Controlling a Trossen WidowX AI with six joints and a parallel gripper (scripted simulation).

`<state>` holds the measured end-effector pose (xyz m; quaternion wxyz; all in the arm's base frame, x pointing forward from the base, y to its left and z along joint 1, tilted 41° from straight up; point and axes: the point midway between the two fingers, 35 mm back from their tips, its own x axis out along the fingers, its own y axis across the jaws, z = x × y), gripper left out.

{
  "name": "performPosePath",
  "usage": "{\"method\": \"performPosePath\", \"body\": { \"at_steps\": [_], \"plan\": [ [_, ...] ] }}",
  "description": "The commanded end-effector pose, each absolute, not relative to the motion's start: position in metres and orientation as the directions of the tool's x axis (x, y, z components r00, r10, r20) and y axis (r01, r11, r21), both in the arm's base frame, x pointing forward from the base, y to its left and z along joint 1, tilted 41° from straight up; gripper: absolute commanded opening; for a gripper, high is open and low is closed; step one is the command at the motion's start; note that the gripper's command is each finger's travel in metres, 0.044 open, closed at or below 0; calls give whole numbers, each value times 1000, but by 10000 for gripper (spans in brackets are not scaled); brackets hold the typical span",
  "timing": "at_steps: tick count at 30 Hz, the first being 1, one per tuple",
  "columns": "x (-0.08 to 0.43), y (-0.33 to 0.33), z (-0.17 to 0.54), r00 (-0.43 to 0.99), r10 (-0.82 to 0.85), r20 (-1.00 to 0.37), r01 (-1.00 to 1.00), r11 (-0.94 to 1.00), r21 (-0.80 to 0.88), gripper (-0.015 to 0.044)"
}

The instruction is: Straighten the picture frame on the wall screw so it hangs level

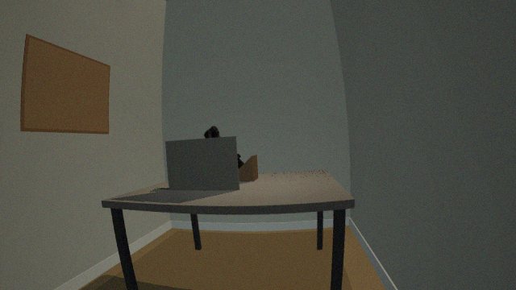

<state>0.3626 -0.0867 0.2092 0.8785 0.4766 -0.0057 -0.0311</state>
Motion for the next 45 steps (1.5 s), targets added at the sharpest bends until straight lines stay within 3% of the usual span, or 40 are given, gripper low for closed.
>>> {"method": "performPosePath", "body": {
  "at_steps": [1,20,26,33,35,45],
  "plan": [
    [363,-87,212,998,-64,-15,47,542,839,260],
    [363,-87,212,998,-64,-15,47,542,839,260],
    [363,-87,212,998,-64,-15,47,542,839,103],
    [363,-87,212,998,-64,-15,47,542,839,56],
    [363,-87,212,998,-64,-15,47,542,839,3],
    [363,-87,211,998,-64,-15,47,542,839,0]
  ]
}}
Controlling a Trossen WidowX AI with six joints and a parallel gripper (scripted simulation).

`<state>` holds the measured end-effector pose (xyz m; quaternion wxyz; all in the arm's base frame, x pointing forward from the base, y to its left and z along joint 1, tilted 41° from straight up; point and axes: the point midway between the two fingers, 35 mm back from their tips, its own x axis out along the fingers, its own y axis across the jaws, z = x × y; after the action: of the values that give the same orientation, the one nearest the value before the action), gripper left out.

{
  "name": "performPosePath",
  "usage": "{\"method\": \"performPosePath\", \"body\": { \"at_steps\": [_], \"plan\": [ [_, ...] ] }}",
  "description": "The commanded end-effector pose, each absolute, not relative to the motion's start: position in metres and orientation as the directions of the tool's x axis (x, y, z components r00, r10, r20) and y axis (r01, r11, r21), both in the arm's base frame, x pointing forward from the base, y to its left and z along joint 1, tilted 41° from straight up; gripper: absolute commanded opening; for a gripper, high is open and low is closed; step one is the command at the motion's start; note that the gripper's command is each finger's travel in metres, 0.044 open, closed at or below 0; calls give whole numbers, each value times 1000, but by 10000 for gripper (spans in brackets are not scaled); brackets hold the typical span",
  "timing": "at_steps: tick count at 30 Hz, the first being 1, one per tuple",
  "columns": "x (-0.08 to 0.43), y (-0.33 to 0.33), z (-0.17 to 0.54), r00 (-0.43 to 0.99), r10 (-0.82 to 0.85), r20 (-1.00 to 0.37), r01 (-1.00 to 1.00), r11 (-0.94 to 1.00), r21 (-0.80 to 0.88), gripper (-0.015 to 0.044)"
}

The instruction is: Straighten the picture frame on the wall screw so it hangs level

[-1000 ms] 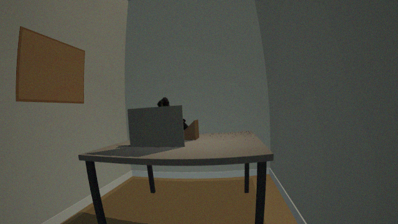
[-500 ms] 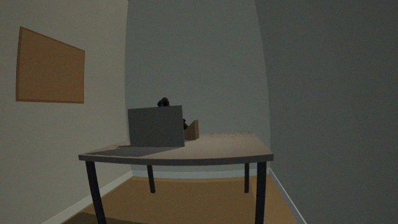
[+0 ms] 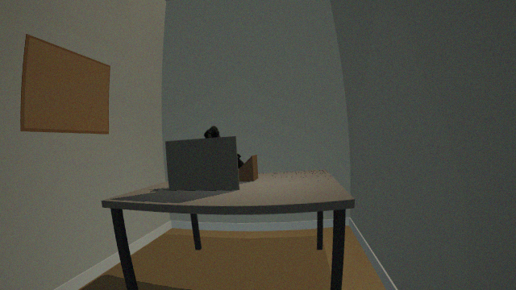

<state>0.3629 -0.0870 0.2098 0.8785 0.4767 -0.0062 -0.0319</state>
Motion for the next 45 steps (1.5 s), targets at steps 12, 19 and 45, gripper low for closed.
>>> {"method": "performPosePath", "body": {
  "at_steps": [12,19,45],
  "plan": [
    [363,-84,214,998,-64,-15,47,542,839,0],
    [363,-83,216,998,-64,-15,47,542,839,0],
    [364,-79,223,998,-64,-15,47,542,839,0]
  ]
}}
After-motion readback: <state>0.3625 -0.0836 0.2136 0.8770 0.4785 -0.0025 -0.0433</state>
